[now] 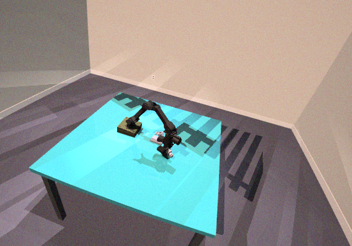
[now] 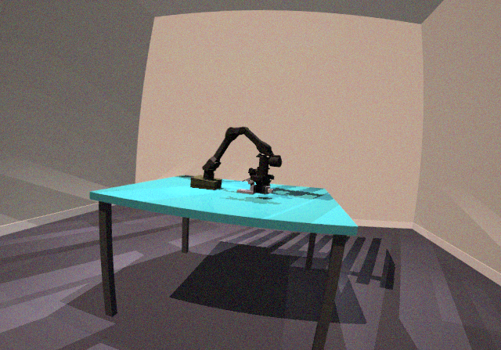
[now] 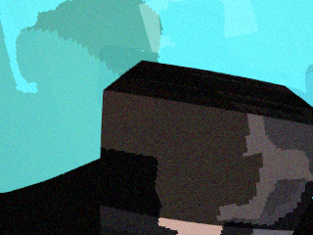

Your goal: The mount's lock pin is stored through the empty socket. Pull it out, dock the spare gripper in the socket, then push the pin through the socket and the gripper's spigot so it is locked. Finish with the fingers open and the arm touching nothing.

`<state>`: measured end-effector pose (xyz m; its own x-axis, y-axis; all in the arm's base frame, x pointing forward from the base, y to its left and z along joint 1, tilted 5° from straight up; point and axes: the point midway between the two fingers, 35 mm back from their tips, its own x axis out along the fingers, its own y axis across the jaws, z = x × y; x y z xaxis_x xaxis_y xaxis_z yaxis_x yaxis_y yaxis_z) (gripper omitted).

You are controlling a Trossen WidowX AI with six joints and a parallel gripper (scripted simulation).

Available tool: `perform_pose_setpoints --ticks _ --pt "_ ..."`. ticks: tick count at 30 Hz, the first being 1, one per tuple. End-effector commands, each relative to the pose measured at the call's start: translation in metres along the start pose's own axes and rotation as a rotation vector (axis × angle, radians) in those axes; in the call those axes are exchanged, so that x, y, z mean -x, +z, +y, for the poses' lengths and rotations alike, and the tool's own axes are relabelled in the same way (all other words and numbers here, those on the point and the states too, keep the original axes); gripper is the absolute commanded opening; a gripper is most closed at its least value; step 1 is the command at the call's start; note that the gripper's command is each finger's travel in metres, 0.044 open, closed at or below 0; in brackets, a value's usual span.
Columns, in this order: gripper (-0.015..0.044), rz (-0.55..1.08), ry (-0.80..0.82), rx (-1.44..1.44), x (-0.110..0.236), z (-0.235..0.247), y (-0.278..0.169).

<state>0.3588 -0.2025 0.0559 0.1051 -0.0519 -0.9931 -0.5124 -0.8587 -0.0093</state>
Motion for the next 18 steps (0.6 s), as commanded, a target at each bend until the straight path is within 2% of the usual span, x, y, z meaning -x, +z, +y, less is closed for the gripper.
perform_pose_setpoints --ticks 1,16,18 --pt "0.0 -0.001 0.002 0.004 -0.013 0.0 0.001" --pt "0.0 -0.001 0.002 0.004 -0.029 0.0 -0.001" --pt "0.0052 -0.004 0.0 0.001 -0.026 0.0 0.001"
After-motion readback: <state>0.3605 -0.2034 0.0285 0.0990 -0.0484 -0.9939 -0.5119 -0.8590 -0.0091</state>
